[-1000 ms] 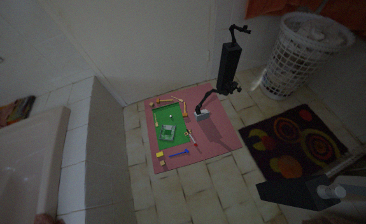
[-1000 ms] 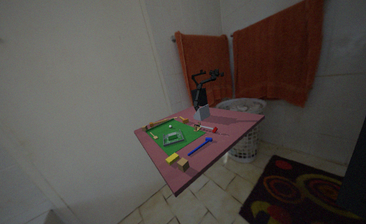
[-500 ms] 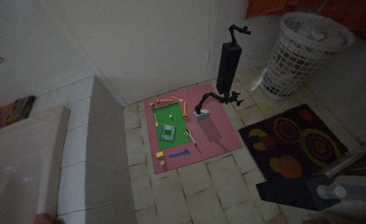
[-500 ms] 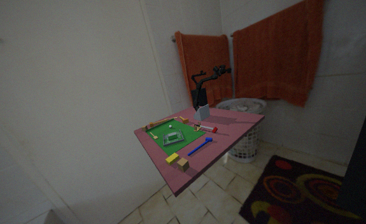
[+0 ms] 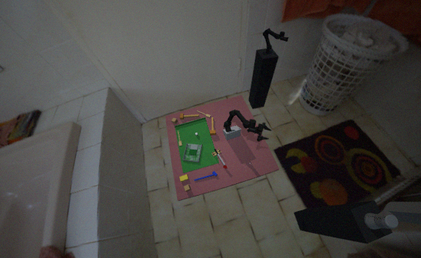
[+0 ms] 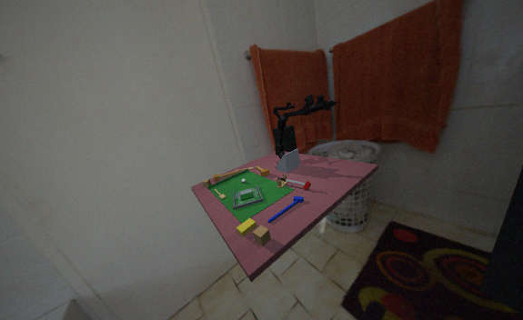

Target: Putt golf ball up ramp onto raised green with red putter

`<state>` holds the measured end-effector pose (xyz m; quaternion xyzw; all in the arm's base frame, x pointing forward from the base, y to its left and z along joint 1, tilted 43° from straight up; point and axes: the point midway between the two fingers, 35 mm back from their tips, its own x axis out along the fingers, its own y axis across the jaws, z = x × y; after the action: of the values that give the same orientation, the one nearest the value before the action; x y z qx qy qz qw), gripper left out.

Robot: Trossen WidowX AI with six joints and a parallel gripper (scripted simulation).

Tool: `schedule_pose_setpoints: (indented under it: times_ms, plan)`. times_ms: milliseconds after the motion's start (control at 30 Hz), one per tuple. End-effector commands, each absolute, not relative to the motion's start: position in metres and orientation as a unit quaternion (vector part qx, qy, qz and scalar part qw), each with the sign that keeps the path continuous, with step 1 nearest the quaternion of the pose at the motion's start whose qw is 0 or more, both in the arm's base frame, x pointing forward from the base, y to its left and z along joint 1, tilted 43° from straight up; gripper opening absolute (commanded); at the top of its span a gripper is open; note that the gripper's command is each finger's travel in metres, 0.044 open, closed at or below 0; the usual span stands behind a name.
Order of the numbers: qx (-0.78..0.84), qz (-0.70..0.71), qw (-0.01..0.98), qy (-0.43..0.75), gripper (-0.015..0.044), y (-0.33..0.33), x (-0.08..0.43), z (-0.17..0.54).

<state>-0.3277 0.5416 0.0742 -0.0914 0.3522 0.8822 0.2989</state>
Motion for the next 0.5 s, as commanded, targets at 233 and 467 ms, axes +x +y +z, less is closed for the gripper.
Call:
schedule_pose_setpoints:
  times_ms: [233, 467]
  plan:
    - [-0.233, 0.785, 0.459, 0.345, 0.044, 0.565, -0.157, -0.031]
    - [-0.341, 0.704, 0.512, 0.355, 0.044, 0.537, -0.047, -0.087]
